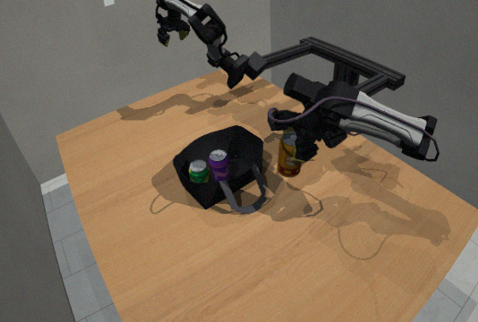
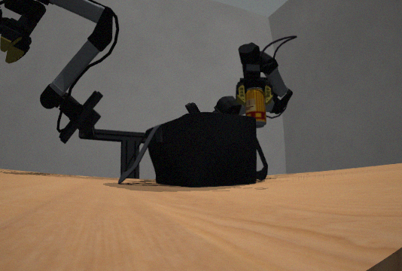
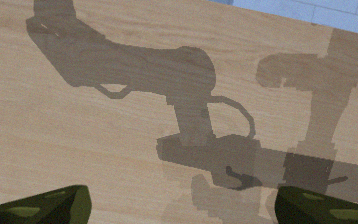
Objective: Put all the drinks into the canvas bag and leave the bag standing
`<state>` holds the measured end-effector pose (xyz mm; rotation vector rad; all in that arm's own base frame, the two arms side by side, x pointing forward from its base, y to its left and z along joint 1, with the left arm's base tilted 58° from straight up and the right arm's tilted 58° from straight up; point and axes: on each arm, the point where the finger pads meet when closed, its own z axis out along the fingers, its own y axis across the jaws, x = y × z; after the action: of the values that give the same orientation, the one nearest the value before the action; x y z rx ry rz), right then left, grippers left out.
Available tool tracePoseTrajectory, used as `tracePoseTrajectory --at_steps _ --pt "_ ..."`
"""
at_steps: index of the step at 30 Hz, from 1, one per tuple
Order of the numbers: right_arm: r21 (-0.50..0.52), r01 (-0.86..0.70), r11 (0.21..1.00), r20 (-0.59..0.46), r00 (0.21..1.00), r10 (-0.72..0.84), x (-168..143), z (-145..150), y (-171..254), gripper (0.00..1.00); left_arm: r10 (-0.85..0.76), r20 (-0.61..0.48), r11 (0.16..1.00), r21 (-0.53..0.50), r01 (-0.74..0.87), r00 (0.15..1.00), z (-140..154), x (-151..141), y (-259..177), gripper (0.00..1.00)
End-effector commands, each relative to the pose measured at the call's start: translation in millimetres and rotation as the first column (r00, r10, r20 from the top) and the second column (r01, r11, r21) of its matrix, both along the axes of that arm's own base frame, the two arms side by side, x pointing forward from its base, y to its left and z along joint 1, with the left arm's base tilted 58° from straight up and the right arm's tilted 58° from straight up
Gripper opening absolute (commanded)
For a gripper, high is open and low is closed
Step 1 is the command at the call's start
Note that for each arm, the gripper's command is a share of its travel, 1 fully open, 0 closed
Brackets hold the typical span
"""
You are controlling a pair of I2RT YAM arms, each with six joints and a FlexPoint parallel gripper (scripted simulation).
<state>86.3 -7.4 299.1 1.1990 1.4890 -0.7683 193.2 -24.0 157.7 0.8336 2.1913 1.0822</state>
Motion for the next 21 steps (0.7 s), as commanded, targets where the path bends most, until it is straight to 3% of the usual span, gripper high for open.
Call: tracePoseTrajectory --at_steps 1,12,21 --pt "-0.019 0.013 1.000 -0.017 1.000 -0.013 -0.7 1.8 8.4 0.86 -0.019 0.041 0.997 -0.076 0.022 0.999 -9.8 11.6 -24.5 0.67" --pt "-0.019 0.013 1.000 -0.017 1.000 -0.013 -0.7 1.8 8.4 0.86 -0.013 0.051 0.998 -0.053 0.016 0.999 -19.4 21.7 -37.3 0.67" --pt "-0.019 0.013 1.000 -0.017 1.000 -0.013 -0.7 1.8 8.4 0.86 -0.016 0.062 0.996 -0.082 0.021 0.998 -47.2 28.5 -61.1 0.67"
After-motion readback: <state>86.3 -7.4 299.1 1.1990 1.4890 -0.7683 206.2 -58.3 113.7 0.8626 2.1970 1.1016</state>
